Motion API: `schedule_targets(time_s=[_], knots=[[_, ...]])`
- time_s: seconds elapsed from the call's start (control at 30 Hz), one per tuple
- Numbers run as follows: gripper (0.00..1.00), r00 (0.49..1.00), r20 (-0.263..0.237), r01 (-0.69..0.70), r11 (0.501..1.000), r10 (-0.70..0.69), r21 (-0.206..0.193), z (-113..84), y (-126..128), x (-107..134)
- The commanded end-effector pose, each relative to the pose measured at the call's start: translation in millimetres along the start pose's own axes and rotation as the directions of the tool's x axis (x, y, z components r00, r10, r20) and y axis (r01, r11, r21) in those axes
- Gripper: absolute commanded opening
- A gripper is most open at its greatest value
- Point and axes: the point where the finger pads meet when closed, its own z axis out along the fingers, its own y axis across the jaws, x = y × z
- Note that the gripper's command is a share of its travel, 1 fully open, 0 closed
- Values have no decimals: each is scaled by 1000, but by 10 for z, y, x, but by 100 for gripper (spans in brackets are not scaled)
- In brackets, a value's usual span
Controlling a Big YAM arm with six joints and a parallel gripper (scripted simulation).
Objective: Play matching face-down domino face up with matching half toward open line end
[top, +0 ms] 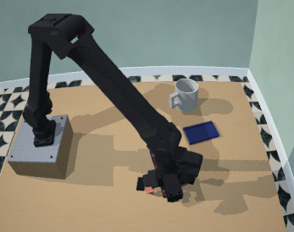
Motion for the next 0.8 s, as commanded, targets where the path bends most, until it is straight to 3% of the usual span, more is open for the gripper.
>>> schedule_targets(time_s=[0.0, 0.27, 0.3, 0.6, 0.77], knots=[[94, 1000, -3, -1, 1000, 1, -8, -121, 32, 24], [94, 1000, -4, -1, 1000, 1, -8, -130, 31, 31], [94, 1000, -4, 0, 1000, 0, -3, -61, 12, 6], [94, 1000, 8, -2, 1000, 2, -15, -250, 40, 13], [94, 1000, 8, -2, 1000, 2, -15, -250, 40, 13]])
